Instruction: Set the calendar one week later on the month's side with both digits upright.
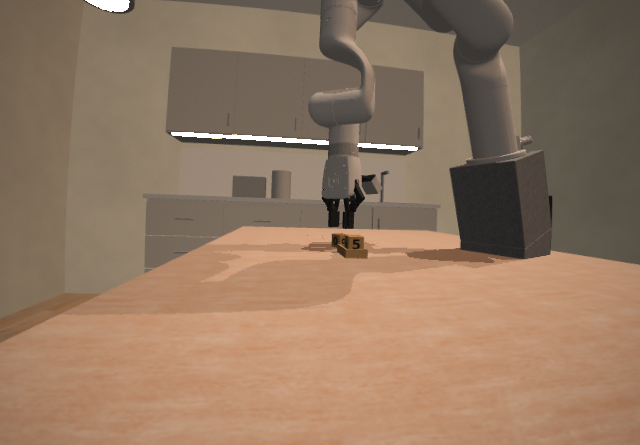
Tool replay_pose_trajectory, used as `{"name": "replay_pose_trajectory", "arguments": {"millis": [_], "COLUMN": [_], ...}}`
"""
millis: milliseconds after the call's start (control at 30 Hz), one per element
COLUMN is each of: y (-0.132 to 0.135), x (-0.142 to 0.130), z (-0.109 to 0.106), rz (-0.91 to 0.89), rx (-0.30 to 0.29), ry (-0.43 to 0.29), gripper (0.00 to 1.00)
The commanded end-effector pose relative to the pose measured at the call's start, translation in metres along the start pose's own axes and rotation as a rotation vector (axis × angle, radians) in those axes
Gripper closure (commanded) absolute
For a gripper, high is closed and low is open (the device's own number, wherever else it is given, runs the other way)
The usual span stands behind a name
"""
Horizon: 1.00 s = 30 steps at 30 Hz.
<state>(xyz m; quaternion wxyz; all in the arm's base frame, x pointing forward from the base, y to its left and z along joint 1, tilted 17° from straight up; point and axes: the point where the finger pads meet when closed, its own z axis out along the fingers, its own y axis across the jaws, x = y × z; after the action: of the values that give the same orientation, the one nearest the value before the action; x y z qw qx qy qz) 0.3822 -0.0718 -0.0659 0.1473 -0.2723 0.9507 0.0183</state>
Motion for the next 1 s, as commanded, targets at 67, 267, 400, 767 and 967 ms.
{"name": "replay_pose_trajectory", "arguments": {"millis": [67,267,400,767,967], "y": [-0.001,-0.001,-0.001,-0.001,-0.001], "x": [-0.001,-0.001,-0.001,-0.001,-0.002], "z": [-0.016,-0.027,-0.036,-0.039,-0.037], "rz": [0.001,0.000,0.001,0.000,-0.001], "rx": [-0.003,-0.003,-0.003,-0.003,-0.010], "ry": [0.001,0.001,0.001,0.002,0.016], "gripper": [0.51,0.51,0.51,0.51,0.51]}}
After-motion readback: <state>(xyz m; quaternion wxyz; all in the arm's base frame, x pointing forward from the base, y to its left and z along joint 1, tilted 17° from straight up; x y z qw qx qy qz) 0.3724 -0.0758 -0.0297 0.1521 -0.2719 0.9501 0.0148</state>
